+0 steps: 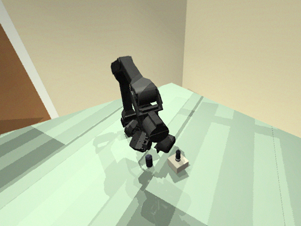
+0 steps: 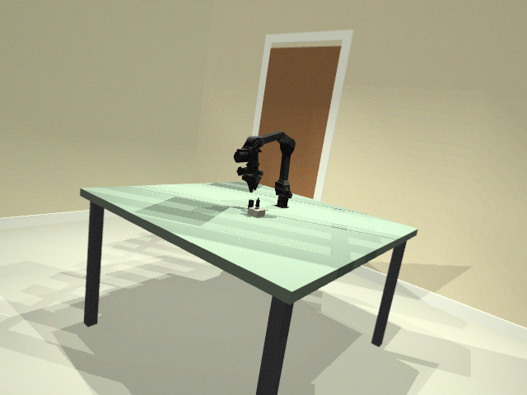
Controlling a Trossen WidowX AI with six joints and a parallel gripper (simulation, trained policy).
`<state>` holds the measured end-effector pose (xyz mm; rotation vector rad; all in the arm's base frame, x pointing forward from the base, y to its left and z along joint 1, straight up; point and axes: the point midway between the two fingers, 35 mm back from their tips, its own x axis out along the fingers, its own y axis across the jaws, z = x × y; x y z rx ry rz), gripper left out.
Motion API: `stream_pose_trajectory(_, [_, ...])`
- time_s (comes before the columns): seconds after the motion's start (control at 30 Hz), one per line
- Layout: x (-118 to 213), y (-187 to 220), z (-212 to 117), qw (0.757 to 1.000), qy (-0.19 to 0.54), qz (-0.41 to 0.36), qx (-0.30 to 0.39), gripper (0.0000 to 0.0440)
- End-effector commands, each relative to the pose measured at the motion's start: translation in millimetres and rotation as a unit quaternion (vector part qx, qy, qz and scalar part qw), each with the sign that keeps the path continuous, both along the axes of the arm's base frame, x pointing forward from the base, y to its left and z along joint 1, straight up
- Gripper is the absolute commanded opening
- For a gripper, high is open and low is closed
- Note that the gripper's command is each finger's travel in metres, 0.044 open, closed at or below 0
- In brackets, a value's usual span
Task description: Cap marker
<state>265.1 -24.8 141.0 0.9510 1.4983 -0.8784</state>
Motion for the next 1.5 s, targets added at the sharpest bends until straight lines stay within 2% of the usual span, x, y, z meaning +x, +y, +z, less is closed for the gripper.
stream_pose_trajectory(0.0, [-1, -5, -13, 1.000, 0.021, 0.003, -0.007, 0.0316])
stream_pose_trajectory(0.63, [-12, -9, -60, 0.997, 0.067, 0.026, -0.009, 0.0289])
stream_pose_trajectory(1.07, [-15, -9, -84, 0.996, 0.066, 0.056, -0.020, 0.0252])
stream_pose_trajectory(1.17, [-14, -9, -85, 0.996, 0.061, 0.061, -0.025, 0.0226])
stream_pose_trajectory(1.37, [-10, -10, -76, 0.996, 0.043, 0.067, -0.036, 0.0077])
stream_pose_trajectory(1.47, [-4, -10, -68, 0.997, 0.026, 0.067, -0.041, 0.0072])
